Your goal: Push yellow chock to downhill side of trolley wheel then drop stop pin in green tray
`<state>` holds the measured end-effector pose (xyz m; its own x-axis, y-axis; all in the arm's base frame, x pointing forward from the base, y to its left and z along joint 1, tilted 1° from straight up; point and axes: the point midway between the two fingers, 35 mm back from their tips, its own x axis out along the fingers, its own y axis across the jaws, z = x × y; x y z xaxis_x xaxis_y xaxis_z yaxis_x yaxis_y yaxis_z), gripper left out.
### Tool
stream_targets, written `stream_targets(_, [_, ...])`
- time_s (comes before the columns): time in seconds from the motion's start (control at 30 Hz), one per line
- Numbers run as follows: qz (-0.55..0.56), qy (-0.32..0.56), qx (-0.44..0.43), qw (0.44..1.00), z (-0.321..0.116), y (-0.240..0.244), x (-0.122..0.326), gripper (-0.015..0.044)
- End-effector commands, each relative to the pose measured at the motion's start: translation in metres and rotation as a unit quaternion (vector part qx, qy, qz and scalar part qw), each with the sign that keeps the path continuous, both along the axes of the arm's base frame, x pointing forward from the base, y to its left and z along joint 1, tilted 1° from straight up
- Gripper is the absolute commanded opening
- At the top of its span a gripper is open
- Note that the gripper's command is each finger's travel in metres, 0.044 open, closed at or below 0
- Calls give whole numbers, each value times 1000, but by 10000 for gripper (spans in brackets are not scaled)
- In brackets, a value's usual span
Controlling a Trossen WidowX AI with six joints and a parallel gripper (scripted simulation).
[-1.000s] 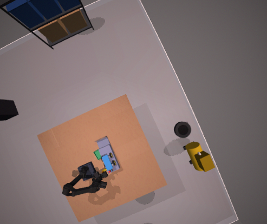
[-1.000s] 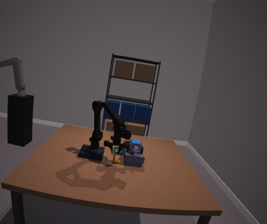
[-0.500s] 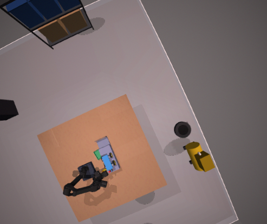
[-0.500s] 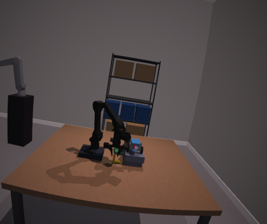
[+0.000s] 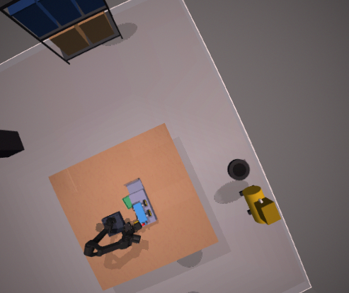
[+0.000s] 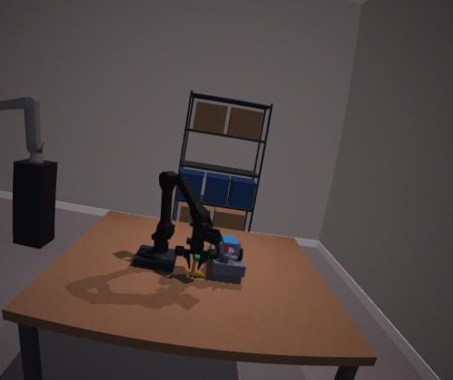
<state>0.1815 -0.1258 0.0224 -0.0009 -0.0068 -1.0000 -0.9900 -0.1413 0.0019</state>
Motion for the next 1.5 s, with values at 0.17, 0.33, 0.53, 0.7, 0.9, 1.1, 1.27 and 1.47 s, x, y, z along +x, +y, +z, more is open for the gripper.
stream_targets(0.17, [0, 0, 0, 1000, 1, 0, 0, 39])
stream_targets(0.33, [0, 0, 0, 1000, 1, 0, 0, 0])
stream_targets(0.53, [2, 2, -2, 1000, 24, 1, -1, 0])
stream_targets(0.7, [2, 2, -2, 1000, 39, 2, -1, 0])
stream_targets(0.9, [2, 2, -2, 1000, 59, 3, 0, 0])
stream_targets(1.1, [2, 2, -2, 1000, 78, 3, 0, 0])
stream_targets(1.27, [2, 2, -2, 1000, 94, 3, 0, 0])
stream_targets(1.47, [2, 2, -2, 1000, 113, 3, 0, 0])
